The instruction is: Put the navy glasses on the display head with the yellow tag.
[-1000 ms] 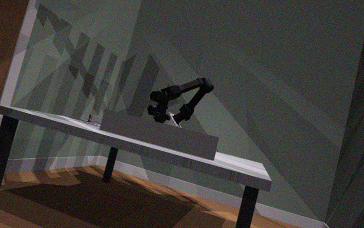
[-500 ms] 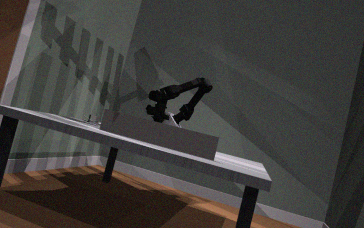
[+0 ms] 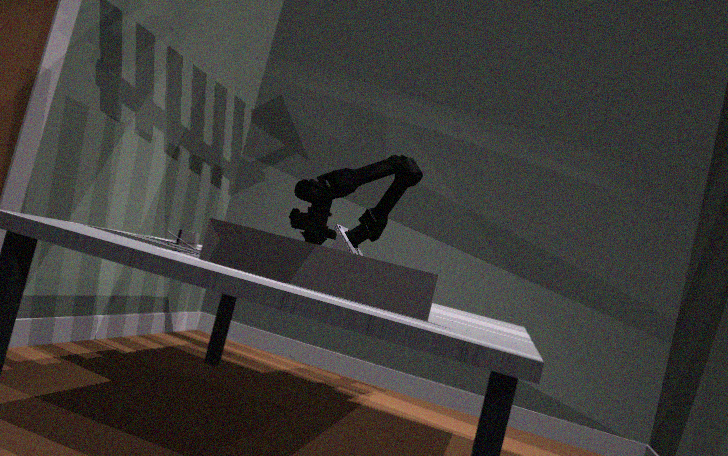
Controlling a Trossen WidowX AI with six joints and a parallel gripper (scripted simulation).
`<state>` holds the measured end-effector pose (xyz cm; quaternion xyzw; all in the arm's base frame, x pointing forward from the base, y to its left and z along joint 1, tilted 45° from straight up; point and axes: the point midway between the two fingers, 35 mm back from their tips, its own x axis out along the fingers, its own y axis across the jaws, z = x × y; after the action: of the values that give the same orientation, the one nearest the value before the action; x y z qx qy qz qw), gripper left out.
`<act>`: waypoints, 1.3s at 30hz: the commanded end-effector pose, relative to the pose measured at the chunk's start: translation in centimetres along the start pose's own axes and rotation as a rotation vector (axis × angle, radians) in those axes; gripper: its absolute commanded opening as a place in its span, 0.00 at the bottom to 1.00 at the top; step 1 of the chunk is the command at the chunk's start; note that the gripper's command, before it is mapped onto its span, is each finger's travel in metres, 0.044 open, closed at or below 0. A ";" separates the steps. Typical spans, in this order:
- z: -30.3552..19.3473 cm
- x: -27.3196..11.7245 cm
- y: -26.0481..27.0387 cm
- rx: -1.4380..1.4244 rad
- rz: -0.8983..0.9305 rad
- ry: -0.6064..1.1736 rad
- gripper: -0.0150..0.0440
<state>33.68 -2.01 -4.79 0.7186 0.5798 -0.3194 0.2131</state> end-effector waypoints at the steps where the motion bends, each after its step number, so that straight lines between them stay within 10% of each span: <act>1: -0.1 -0.1 0.8 0.000 0.007 0.003 0.25; 39: -0.2 -0.1 5.2 -0.001 0.009 -0.002 0.25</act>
<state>38.10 -2.94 -5.06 0.7192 0.5792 -0.3186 0.2139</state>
